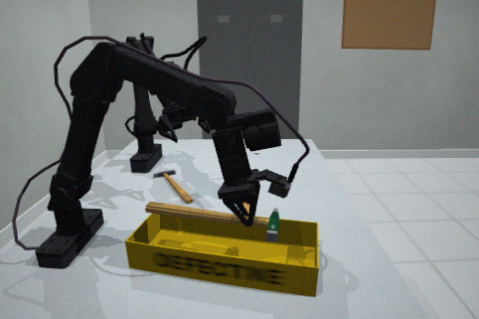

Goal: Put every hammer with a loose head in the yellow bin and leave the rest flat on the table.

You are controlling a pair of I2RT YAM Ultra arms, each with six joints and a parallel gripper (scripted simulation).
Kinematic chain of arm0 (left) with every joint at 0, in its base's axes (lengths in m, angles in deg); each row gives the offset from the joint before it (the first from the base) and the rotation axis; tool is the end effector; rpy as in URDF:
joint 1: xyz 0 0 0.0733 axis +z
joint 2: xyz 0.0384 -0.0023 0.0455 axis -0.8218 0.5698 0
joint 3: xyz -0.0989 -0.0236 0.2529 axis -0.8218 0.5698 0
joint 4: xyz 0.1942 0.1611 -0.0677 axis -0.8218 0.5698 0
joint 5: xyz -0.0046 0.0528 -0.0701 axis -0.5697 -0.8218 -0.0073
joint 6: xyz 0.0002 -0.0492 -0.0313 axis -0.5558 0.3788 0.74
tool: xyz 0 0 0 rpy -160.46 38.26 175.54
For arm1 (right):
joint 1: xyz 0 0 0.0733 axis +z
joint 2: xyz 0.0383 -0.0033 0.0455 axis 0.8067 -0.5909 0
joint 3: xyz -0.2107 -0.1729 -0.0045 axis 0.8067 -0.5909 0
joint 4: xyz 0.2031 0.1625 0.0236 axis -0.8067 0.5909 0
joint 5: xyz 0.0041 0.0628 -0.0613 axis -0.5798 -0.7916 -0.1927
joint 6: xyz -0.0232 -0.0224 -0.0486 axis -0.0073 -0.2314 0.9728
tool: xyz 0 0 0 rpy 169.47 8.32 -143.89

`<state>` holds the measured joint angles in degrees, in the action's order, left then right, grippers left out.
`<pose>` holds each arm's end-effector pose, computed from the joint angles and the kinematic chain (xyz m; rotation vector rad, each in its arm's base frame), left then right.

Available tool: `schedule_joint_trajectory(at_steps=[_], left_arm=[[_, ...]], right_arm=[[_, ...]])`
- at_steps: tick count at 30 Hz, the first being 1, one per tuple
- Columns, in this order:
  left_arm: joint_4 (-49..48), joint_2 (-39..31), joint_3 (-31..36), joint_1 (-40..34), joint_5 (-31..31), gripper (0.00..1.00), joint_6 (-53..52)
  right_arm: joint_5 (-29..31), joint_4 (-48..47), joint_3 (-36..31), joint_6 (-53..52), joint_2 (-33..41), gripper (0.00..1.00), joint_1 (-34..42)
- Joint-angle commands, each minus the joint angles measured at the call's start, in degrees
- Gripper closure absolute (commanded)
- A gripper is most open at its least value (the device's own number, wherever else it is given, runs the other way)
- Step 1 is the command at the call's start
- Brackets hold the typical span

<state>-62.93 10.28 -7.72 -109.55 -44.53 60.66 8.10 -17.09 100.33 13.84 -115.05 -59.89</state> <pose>0.1938 -0.2649 0.2476 1.0367 1.8438 -0.4720 0.4002 -0.0423 0.2096 0.2526 2.8955 -0.0215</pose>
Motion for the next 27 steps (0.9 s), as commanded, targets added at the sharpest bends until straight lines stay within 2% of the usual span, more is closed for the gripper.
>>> schedule_joint_trajectory(at_steps=[1, 6, 8, 13, 27], left_arm=[[-1.3, -1.4, -0.7, -0.2, -0.2, 0.0, 0.0], [-1.3, -1.4, -0.7, -0.2, -0.2, 0.0, 0.0], [-1.3, -1.4, -0.7, -0.2, -0.2, 0.0, 0.0], [-1.3, -1.4, -0.7, -0.2, -0.2, 0.0, 0.0], [-1.3, -1.4, -0.7, -0.2, -0.2, 0.0, 0.0]], right_arm=[[0.6, -5.3, -0.9, -0.2, 0.6, 0.87, 0.4], [0.7, -12.2, -5.6, -0.3, -0.3, 0.87, 0.5], [0.6, -10.0, -6.2, -0.3, 0.0, 0.87, 0.5], [0.7, -14.0, -7.8, -0.3, 0.0, 0.87, 0.6], [0.7, -18.0, -11.8, -0.3, -1.3, 0.87, 0.6]])
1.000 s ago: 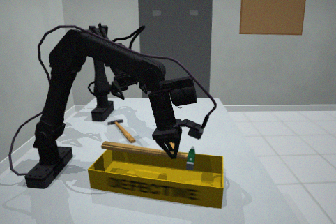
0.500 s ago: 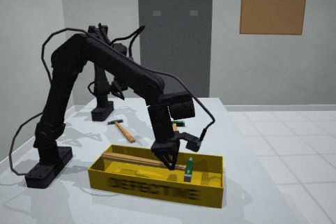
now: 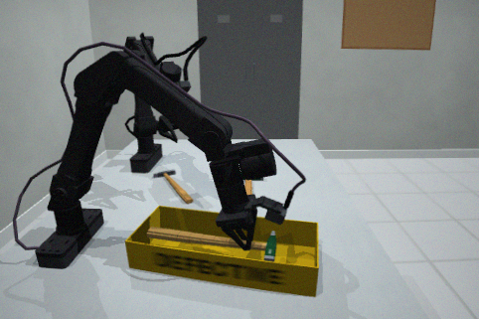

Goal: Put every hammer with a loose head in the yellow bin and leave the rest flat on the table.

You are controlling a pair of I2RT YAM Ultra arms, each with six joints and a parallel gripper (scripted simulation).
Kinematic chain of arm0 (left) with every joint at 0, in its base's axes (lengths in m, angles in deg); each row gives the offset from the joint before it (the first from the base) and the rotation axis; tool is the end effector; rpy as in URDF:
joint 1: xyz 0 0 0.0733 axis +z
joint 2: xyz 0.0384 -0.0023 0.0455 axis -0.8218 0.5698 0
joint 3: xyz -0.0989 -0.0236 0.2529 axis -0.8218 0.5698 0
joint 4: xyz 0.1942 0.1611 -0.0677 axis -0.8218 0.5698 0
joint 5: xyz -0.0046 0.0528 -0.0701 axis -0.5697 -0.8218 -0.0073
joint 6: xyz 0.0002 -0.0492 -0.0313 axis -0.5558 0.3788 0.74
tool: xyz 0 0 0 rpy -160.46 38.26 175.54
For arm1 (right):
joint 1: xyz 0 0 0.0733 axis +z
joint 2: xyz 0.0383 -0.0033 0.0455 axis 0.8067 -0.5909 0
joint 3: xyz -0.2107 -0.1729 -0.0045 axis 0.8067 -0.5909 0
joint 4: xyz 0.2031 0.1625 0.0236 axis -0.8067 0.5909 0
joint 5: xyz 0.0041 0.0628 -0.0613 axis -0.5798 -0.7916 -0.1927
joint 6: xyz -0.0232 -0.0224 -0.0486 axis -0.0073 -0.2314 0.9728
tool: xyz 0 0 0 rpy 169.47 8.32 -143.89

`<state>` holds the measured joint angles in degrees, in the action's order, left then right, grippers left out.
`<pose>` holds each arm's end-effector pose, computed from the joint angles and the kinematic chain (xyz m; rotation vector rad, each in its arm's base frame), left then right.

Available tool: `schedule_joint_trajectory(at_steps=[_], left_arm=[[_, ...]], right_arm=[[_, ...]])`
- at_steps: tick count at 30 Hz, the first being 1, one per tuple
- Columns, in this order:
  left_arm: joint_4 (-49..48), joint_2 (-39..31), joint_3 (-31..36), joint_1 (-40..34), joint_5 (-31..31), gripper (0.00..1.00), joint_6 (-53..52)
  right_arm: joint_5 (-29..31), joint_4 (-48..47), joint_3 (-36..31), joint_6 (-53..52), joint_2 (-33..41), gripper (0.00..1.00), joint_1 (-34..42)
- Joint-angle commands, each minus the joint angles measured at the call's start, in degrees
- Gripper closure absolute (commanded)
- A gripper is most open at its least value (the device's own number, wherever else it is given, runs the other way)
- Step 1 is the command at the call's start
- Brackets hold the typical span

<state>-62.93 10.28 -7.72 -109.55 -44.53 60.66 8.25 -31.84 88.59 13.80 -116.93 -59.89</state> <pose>0.1938 -0.2649 0.2476 1.0367 1.8438 -0.4720 0.3936 -0.0417 0.1490 0.2526 2.8758 -0.0256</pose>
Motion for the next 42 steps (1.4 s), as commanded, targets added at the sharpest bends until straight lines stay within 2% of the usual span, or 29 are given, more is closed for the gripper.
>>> schedule_joint_trajectory(at_steps=[1, 22, 26, 39, 42], left_arm=[[-1.3, -1.4, -0.7, -0.2, -0.2, 0.0, 0.0], [-1.3, -1.4, -0.7, -0.2, -0.2, 0.0, 0.0], [-1.3, -1.4, -0.7, -0.2, -0.2, 0.0, 0.0], [-1.3, -1.4, -0.7, -0.2, -0.2, 0.0, 0.0], [-1.3, -1.4, -0.7, -0.2, -0.2, 0.0, 0.0]], right_arm=[[0.6, -3.3, -0.1, -0.3, 0.6, 0.87, 0.6], [0.1, -5.8, -0.6, -0.3, 0.3, 0.87, 0.6], [0.1, -6.6, -3.2, -0.3, -1.1, 0.87, 0.8], [0.1, -7.6, -2.3, -0.3, 0.2, 0.87, 0.7], [0.1, -8.6, -4.3, -0.3, -0.8, 0.87, 0.7]])
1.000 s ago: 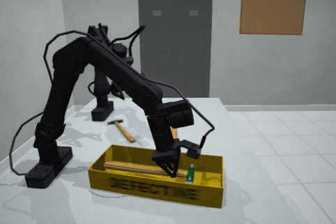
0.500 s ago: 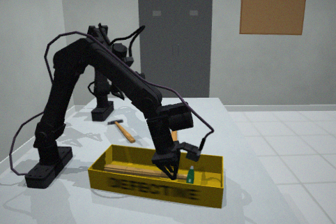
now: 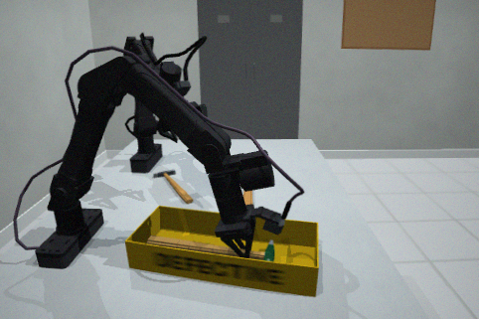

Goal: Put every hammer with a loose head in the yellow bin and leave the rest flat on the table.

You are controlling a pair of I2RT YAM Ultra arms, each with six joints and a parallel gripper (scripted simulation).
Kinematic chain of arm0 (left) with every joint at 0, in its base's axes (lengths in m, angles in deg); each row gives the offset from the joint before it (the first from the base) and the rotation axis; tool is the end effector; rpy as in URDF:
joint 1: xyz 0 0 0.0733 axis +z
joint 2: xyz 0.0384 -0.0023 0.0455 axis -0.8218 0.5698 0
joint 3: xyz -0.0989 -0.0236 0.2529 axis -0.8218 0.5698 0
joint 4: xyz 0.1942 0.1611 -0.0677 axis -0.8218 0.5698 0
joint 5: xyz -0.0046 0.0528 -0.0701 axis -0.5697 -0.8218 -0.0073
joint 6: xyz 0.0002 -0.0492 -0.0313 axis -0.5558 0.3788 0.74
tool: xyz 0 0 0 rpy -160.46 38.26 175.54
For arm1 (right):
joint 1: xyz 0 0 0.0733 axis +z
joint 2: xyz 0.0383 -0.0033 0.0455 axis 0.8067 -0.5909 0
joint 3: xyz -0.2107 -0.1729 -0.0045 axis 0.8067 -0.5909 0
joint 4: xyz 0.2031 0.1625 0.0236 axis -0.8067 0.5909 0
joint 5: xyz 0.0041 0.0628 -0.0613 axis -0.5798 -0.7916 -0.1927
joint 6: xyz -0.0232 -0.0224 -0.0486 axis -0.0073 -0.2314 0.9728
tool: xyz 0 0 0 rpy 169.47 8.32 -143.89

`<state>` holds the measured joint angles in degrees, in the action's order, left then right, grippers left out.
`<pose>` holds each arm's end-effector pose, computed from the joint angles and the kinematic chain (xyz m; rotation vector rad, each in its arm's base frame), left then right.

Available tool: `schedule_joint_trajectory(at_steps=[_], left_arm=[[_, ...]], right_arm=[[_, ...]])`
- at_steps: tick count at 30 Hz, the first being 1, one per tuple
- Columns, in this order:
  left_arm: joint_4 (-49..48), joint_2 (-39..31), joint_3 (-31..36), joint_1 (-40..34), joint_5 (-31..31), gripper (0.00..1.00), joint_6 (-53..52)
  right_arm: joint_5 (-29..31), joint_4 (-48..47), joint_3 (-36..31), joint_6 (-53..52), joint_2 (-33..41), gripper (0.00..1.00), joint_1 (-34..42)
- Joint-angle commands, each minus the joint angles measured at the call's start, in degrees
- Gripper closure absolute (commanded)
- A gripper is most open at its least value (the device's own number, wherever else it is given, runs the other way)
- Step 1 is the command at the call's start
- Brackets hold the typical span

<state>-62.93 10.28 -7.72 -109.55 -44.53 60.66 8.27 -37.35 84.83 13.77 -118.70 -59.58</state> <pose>0.1938 -0.2649 0.2476 1.0367 1.8438 -0.4720 0.3905 -0.0393 0.1234 0.2456 2.8767 -0.0250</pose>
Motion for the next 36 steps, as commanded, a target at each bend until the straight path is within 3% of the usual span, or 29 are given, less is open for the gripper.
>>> schedule_joint_trajectory(at_steps=[1, 23, 25, 27, 28, 29, 36], left_arm=[[-1.3, -1.4, -0.7, -0.2, -0.2, 0.0, 0.0], [-1.3, -1.4, -0.7, -0.2, -0.2, 0.0, 0.0], [-1.3, -1.4, -0.7, -0.2, -0.2, 0.0, 0.0], [-1.3, -1.4, -0.7, -0.2, -0.2, 0.0, 0.0], [-1.3, -1.4, -0.7, -0.2, -0.2, 0.0, 0.0], [-1.3, -1.4, -0.7, -0.2, -0.2, 0.0, 0.0], [-1.3, -1.4, -0.7, -0.2, -0.2, 0.0, 0.0]], right_arm=[[0.1, -3.5, -0.8, -0.2, 0.9, 0.87, 0.3], [0.1, -7.0, -4.6, 0.0, 1.8, 0.87, 0.2], [0.1, -7.0, -4.6, 0.0, 1.5, 0.64, 0.2], [0.1, -7.0, -4.6, 0.0, 1.5, 0.64, 0.2], [0.1, -7.1, -4.7, 0.0, 1.5, 0.6, 0.2], [0.1, -7.1, -4.7, 0.0, 2.0, 0.48, 0.1], [0.1, -6.1, -2.8, 0.4, 3.4, 0.47, -0.2]])
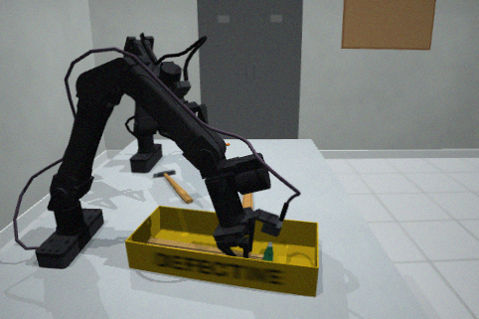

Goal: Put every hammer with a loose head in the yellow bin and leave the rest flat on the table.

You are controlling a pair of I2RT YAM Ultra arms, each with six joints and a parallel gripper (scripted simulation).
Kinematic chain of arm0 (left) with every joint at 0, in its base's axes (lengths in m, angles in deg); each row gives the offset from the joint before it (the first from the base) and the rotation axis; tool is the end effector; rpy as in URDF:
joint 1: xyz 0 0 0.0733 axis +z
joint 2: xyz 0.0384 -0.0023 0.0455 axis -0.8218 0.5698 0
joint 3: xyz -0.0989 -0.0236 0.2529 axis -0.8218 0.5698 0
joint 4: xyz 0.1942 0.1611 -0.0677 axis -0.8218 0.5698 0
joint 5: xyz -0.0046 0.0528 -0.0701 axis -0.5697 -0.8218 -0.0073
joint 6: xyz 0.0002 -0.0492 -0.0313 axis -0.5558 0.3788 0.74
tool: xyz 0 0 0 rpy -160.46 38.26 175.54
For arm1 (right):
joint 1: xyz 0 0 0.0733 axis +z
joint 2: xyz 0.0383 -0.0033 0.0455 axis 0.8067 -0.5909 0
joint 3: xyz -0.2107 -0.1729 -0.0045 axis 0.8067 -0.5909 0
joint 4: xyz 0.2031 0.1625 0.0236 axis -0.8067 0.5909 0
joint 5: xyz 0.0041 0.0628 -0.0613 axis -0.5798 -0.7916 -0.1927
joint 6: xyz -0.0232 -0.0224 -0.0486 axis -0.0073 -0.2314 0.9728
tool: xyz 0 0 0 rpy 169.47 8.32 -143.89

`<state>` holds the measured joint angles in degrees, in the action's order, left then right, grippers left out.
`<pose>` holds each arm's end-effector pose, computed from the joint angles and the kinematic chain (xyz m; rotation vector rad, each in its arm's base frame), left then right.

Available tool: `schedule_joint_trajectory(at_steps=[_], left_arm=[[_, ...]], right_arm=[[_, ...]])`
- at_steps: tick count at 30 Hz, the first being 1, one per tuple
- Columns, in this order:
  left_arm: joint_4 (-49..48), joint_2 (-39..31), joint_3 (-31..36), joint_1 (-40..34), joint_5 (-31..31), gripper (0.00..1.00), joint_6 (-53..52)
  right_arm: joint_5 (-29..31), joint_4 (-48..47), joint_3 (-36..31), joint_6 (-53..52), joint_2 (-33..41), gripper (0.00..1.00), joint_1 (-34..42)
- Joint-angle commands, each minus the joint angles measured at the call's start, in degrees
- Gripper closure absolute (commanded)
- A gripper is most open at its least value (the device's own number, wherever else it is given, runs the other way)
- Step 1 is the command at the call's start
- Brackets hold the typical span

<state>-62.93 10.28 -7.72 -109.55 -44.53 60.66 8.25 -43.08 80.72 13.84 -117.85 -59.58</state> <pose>0.1938 -0.2649 0.2476 1.0367 1.8438 -0.4720 0.3845 -0.0387 0.1141 0.2405 2.8338 -0.0255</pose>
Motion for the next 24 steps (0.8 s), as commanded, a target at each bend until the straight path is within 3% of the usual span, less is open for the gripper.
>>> schedule_joint_trajectory(at_steps=[1, 13, 17, 24], left_arm=[[-1.3, -1.4, -0.7, -0.2, -0.2, 0.0, 0.0], [-1.3, -1.4, -0.7, -0.2, -0.2, 0.0, 0.0], [-1.3, -1.4, -0.7, -0.2, -0.2, 0.0, 0.0], [-1.3, -1.4, -0.7, -0.2, -0.2, 0.0, 0.0]], right_arm=[[0.1, -0.3, 1.3, 0.4, 2.7, 0.47, -0.2], [0.1, 3.1, 1.6, 0.2, 5.7, 0.47, -0.2], [0.4, 5.2, 1.7, 0.3, 7.7, 0.01, 0.0], [0.4, 10.8, 1.9, -0.3, 11.8, 0.0, 0.3]])
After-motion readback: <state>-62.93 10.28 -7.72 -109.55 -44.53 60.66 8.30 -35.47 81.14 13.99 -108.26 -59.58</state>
